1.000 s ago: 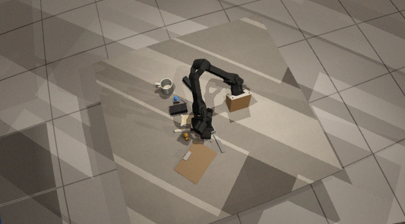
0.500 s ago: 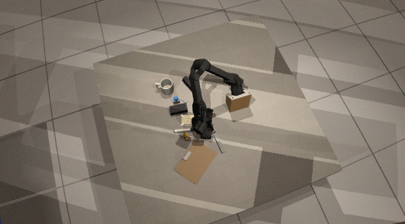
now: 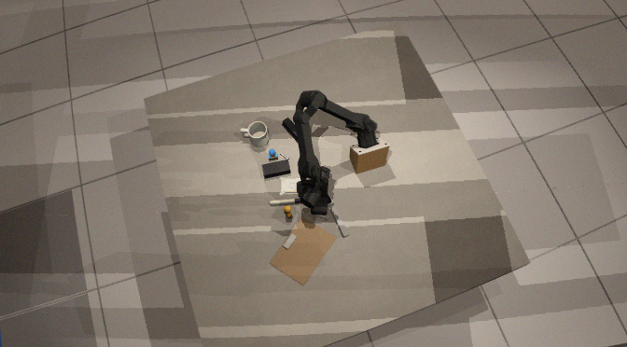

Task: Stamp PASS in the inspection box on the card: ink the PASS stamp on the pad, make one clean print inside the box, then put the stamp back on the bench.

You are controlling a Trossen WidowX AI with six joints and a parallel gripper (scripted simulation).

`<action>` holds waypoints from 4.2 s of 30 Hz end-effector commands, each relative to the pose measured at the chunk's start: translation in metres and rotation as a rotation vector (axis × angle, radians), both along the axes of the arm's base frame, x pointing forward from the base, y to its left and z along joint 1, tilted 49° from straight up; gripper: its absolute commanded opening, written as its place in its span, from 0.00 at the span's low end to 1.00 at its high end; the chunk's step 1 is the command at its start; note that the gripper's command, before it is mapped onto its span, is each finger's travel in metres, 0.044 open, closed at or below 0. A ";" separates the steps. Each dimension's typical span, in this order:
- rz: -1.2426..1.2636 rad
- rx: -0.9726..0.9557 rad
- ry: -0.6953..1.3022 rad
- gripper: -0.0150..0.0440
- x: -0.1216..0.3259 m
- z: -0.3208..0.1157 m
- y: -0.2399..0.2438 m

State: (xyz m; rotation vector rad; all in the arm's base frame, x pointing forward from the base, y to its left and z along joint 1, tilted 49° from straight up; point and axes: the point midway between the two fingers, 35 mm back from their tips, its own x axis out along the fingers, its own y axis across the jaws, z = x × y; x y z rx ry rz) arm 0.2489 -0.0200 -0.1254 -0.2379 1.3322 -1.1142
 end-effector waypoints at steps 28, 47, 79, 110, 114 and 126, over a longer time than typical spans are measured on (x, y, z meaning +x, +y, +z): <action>-0.005 0.005 -0.006 0.25 0.009 0.031 0.035; 0.159 0.050 0.167 0.25 0.057 0.085 -0.020; 0.215 0.054 0.233 0.25 0.067 0.098 -0.057; 0.215 0.052 0.231 0.25 0.064 0.084 -0.073; 0.215 0.052 0.231 0.25 0.064 0.083 -0.075; 0.215 0.051 0.231 0.25 0.062 0.078 -0.080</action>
